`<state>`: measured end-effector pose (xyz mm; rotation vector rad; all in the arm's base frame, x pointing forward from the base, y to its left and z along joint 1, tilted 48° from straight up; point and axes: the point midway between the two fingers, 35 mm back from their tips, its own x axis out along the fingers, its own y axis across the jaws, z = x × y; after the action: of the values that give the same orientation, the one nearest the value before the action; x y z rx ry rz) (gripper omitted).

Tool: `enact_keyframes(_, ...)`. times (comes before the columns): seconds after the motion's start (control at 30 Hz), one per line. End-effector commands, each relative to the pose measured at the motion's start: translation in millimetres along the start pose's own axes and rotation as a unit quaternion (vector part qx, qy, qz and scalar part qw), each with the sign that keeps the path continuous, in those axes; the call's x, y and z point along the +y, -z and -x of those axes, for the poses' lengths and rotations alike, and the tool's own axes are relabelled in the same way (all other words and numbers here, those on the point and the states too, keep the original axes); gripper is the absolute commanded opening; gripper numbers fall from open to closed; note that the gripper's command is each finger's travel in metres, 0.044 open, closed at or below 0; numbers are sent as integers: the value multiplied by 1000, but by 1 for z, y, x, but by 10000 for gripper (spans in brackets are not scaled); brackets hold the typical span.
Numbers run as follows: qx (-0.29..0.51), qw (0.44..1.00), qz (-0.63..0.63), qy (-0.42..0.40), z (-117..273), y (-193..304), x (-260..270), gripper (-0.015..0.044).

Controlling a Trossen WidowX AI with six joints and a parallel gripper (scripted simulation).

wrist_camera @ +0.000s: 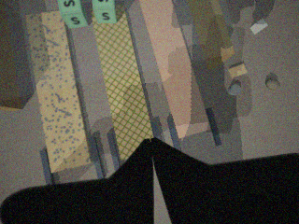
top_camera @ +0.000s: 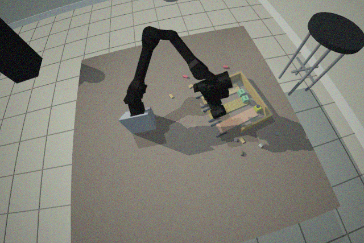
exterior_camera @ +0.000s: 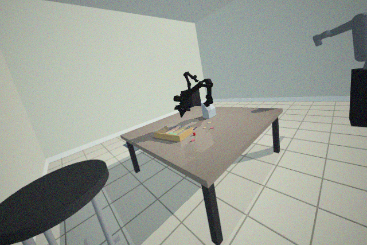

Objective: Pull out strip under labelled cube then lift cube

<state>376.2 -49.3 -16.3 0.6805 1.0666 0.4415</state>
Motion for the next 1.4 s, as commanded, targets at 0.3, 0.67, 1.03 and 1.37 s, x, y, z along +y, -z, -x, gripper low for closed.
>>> enact_keyframes(0.3,174,983,54,-39,-40,5,17,0)
enact_keyframes(0.67,174,983,54,-38,-48,7,17,0)
enact_keyframes(1.03,174,983,54,-38,-66,13,16,0)
enact_keyframes(1.37,174,983,54,-39,-81,18,16,0)
